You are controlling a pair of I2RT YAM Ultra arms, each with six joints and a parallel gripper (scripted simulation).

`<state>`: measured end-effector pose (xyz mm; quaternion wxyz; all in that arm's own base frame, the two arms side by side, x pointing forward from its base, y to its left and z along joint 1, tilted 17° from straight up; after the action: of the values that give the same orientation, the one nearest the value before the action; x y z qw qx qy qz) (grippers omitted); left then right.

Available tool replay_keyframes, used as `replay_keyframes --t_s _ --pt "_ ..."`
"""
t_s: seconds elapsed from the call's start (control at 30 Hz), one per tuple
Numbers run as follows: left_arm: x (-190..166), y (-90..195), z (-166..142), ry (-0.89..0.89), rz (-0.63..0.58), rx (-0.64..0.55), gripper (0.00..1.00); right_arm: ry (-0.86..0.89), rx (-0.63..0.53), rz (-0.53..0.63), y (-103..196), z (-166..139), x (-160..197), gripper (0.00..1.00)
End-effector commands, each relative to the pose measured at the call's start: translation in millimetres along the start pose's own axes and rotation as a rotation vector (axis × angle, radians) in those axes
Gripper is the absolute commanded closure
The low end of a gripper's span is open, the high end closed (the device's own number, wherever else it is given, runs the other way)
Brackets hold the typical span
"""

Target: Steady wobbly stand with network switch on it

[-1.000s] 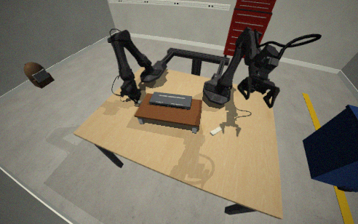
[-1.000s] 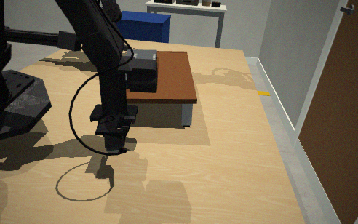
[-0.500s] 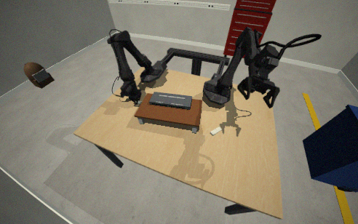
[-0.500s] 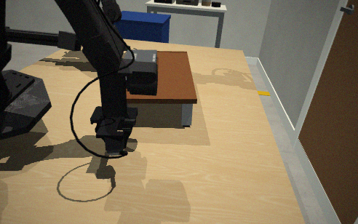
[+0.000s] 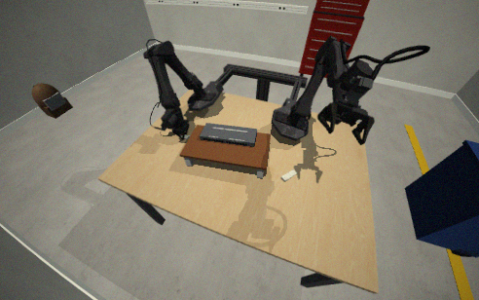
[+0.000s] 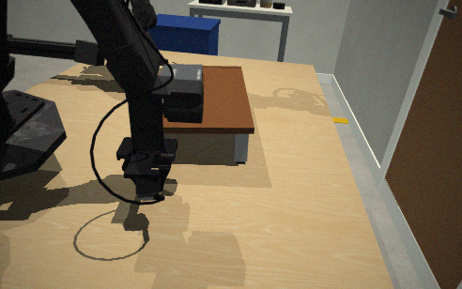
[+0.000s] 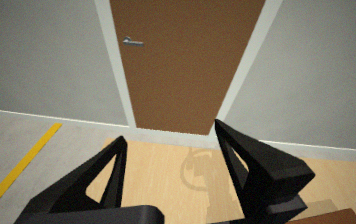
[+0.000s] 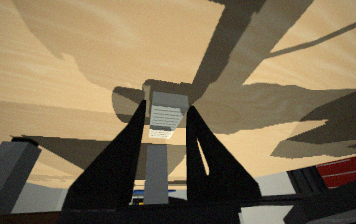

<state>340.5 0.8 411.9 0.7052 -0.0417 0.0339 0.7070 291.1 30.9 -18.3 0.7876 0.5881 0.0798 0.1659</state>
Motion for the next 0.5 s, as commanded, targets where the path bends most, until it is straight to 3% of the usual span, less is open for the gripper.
replay_keyframes --t_s 0.0,0.2,0.23,0.4,0.47 --pt "-10.5 12.3 25.8 -0.006 -0.037 -0.068 0.0 -0.007 -0.016 0.038 19.2 3.4 12.5 0.58" --pt "-10.5 12.3 25.8 -0.006 -0.037 -0.068 0.0 0.004 -0.013 0.007 13.5 0.0 3.9 0.58" --pt "-10.5 12.3 25.8 -0.006 -0.037 -0.068 0.0 -0.006 -0.014 0.011 31.6 3.1 5.5 0.58" --pt "-10.5 12.3 25.8 -0.006 -0.037 -0.068 0.0 -0.002 -0.013 -0.014 51.2 2.6 1.8 0.58" --pt "-10.5 12.3 25.8 -0.006 -0.037 -0.068 0.0 -0.006 -0.016 0.035 50.1 3.1 11.8 0.58"
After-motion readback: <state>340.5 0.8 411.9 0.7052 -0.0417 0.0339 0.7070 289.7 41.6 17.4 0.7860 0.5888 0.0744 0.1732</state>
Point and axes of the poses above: on each arm, the point where the finger pads meet when closed, its own y axis back along the fingers, its own x axis across the jaws, z = x × y, the point moved 4 cm from there along y, back along the fingers, and after that the axes turned 6 degrees about y, right-handed, at the moved point
